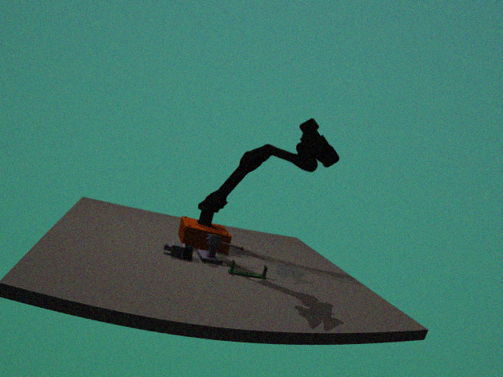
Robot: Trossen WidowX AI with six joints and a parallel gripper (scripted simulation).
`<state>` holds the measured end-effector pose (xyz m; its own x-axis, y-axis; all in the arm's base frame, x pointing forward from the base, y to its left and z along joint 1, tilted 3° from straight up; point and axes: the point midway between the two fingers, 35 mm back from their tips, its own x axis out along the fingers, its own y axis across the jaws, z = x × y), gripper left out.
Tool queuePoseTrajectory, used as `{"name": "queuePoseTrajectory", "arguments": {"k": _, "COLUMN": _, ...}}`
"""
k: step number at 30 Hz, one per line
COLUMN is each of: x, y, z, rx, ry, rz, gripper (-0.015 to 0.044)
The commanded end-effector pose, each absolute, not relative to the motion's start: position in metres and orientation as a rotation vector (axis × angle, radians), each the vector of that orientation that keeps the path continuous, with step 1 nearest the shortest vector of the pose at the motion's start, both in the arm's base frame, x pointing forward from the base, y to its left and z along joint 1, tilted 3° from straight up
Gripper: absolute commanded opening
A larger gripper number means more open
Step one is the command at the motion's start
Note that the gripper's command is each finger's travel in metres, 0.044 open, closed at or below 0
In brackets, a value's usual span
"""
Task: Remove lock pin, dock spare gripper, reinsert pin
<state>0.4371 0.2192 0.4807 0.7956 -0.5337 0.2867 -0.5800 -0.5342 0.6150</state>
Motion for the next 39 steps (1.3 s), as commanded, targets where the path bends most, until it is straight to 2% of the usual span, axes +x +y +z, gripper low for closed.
{"name": "queuePoseTrajectory", "arguments": {"k": 1, "x": 0.438, "y": 0.219, "z": 0.481, "rx": 2.233, "ry": -0.812, "rz": 0.077, "gripper": 0.0374}}
{"name": "queuePoseTrajectory", "arguments": {"k": 4, "x": 0.451, "y": 0.219, "z": 0.477, "rx": 1.952, "ry": -0.710, "rz": 0.005, "gripper": 0.0300}}
{"name": "queuePoseTrajectory", "arguments": {"k": 11, "x": 0.485, "y": 0.217, "z": 0.440, "rx": 1.117, "ry": -0.369, "rz": -0.136, "gripper": 0.0300}}
{"name": "queuePoseTrajectory", "arguments": {"k": 19, "x": 0.500, "y": 0.200, "z": 0.360, "rx": 0.232, "ry": 0.069, "rz": -0.126, "gripper": 0.0300}}
{"name": "queuePoseTrajectory", "arguments": {"k": 29, "x": 0.472, "y": 0.168, "z": 0.268, "rx": -0.465, "ry": 0.483, "rz": 0.081, "gripper": 0.0300}}
{"name": "queuePoseTrajectory", "arguments": {"k": 39, "x": 0.401, "y": 0.127, "z": 0.186, "rx": -0.978, "ry": 0.853, "rz": 0.497, "gripper": 0.0300}}
